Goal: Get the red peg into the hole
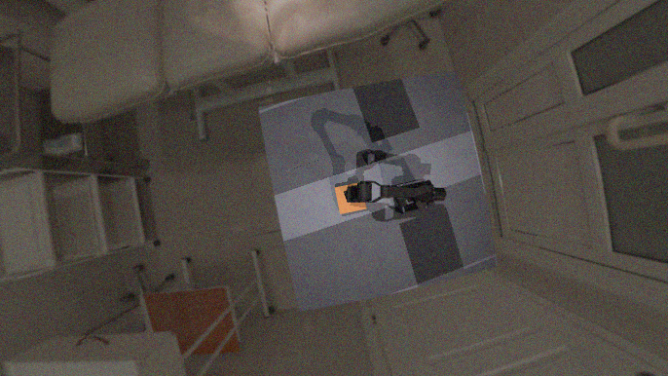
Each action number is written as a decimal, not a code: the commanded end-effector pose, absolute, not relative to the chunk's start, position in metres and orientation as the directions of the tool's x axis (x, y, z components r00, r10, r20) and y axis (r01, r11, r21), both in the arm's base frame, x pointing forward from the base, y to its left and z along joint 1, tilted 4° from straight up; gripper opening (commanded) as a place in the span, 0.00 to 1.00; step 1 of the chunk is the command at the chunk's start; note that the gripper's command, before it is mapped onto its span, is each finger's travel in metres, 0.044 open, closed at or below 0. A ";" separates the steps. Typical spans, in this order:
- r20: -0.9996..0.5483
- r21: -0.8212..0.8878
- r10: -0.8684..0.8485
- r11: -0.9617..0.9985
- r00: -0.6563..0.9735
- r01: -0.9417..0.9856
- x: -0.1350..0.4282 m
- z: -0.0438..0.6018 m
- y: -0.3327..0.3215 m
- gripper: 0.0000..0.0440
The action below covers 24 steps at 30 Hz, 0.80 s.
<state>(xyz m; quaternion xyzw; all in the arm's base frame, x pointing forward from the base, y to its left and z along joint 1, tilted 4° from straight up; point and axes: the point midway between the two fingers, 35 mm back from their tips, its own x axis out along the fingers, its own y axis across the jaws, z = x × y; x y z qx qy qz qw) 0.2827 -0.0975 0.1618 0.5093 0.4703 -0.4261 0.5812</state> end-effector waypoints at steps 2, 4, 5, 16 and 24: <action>-0.984 0.175 -0.005 0.126 0.177 0.976 0.286 0.148 -0.105 0.00; -0.985 0.169 -0.002 0.129 0.171 0.977 0.288 0.143 -0.108 0.00; -0.986 0.167 0.000 0.131 0.168 0.977 0.289 0.140 -0.109 0.00; -0.986 0.166 0.030 0.154 0.163 0.974 0.303 0.111 -0.115 0.00; -0.988 0.156 0.050 0.192 0.150 0.969 0.311 0.086 -0.116 0.00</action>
